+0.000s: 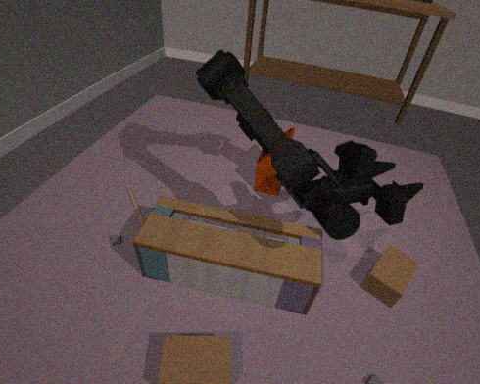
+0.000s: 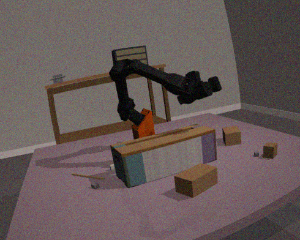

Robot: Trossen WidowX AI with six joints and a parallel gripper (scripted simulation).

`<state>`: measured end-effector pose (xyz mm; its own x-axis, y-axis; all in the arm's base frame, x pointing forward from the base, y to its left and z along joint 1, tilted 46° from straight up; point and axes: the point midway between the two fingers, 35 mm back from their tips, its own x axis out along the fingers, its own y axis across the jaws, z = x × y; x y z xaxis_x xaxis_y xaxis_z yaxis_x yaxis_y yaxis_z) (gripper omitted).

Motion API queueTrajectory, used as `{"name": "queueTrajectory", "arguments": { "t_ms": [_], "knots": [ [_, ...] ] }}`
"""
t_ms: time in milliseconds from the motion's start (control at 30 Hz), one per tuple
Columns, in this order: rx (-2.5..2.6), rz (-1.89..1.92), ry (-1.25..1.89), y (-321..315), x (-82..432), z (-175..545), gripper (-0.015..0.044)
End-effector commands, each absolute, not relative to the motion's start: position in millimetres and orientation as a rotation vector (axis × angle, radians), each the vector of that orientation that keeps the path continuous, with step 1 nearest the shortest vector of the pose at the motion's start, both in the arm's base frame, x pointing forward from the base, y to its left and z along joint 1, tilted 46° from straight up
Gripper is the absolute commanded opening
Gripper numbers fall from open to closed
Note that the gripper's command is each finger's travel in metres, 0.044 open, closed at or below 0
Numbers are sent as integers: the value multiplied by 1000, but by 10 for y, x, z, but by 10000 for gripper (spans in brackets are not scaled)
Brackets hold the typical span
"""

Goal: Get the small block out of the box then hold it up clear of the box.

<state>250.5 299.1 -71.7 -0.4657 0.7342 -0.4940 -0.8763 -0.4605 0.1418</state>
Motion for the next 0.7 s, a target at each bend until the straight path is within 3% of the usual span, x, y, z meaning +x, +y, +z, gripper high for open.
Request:
{"name": "queueTrajectory", "arguments": {
  "t_ms": [0, 367, 500, 667],
  "knots": [
    [-448, 2025, 489, 2982, 2511, -715, 400],
    [-192, 1133, 1494, 2277, 2835, -513, 400],
    [-59, 691, 1669, 1955, 2917, -387, 400],
    [14, 463, 1714, 1786, 2948, -312, 400]
  ]
}}
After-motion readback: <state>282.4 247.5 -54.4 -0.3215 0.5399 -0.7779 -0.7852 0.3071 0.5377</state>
